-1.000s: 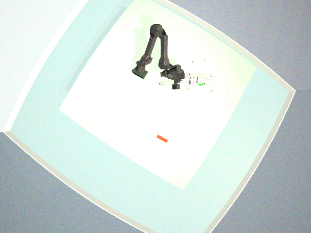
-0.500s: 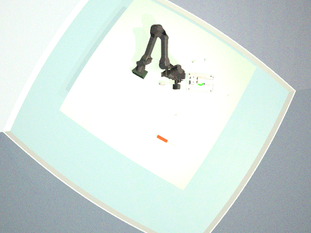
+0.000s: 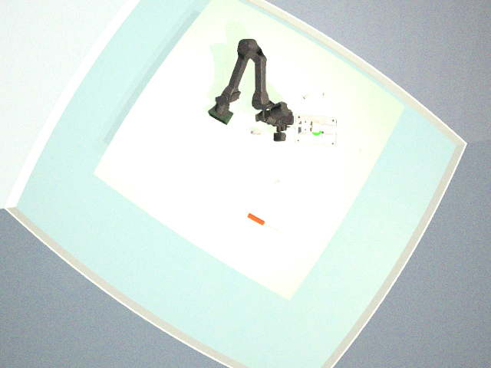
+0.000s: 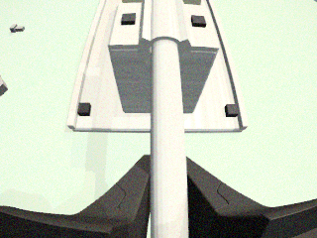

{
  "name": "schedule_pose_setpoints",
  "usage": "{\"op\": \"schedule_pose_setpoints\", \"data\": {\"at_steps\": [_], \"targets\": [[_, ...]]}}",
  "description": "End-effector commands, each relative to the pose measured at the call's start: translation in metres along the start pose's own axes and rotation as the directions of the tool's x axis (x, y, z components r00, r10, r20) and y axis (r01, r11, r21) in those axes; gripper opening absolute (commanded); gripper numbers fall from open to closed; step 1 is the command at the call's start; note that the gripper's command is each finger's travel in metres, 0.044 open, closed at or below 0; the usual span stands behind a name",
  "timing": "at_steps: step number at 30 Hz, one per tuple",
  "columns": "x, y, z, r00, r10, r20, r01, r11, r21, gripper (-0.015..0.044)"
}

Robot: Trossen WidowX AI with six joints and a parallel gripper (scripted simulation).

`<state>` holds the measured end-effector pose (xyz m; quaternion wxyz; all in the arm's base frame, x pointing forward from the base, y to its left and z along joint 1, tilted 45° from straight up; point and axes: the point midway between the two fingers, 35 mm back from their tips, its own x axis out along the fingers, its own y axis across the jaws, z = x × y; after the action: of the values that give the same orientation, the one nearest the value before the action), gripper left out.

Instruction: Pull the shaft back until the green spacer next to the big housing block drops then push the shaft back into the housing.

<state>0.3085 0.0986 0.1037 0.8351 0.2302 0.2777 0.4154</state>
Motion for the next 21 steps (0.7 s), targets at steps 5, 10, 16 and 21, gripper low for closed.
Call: {"op": "schedule_pose_setpoints", "data": {"at_steps": [5,10,16,21], "targets": [[0.0023,-0.0009,0.0042,1.0,-0.003,0.004,0.003,1.0,0.0,0.0],[0.0034,-0.0009,0.0053,1.0,-0.003,0.004,0.003,1.0,0.0,0.0],[0.0047,-0.0009,0.0066,1.0,-0.003,0.004,0.003,1.0,0.0,0.0],[0.0057,-0.0009,0.0076,1.0,-0.003,0.004,0.003,1.0,0.0,0.0]]}}
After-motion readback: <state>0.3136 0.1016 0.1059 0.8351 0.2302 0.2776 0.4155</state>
